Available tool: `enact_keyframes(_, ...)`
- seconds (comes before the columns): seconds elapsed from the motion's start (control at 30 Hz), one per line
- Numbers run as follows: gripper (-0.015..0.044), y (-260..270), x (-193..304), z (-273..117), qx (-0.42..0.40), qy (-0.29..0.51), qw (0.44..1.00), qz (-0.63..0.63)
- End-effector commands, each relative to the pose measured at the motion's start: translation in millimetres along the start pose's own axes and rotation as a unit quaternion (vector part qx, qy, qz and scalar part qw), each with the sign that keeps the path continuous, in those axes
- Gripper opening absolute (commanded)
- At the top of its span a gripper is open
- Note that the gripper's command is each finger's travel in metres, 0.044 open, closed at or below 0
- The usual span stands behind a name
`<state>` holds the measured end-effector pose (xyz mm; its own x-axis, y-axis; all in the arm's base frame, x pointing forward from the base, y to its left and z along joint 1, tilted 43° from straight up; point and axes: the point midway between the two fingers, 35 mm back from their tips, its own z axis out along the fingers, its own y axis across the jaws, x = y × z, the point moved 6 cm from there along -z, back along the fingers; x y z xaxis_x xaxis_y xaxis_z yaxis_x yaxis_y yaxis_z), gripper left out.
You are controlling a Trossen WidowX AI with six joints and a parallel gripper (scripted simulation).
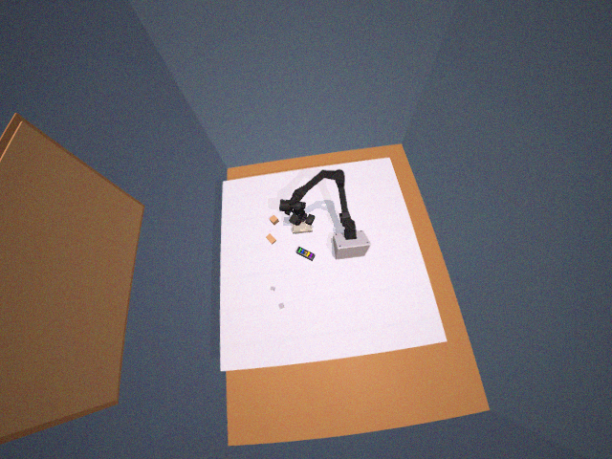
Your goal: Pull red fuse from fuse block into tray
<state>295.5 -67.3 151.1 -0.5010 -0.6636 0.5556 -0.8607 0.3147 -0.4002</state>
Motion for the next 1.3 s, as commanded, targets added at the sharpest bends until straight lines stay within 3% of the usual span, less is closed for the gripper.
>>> enact_keyframes(0.0,0.0000,-1,1,5,0.001,0.002,1.000,-0.001)
enact_keyframes(0.73,0.0000,0,2,38,0.002,0.003,1.000,-0.001)
enact_keyframes(1.13,0.0315,-1,3,35,0.002,0.006,1.000,0.001)
enact_keyframes(1.27,0.0330,-1,1,1,0.001,0.002,1.000,-0.001)
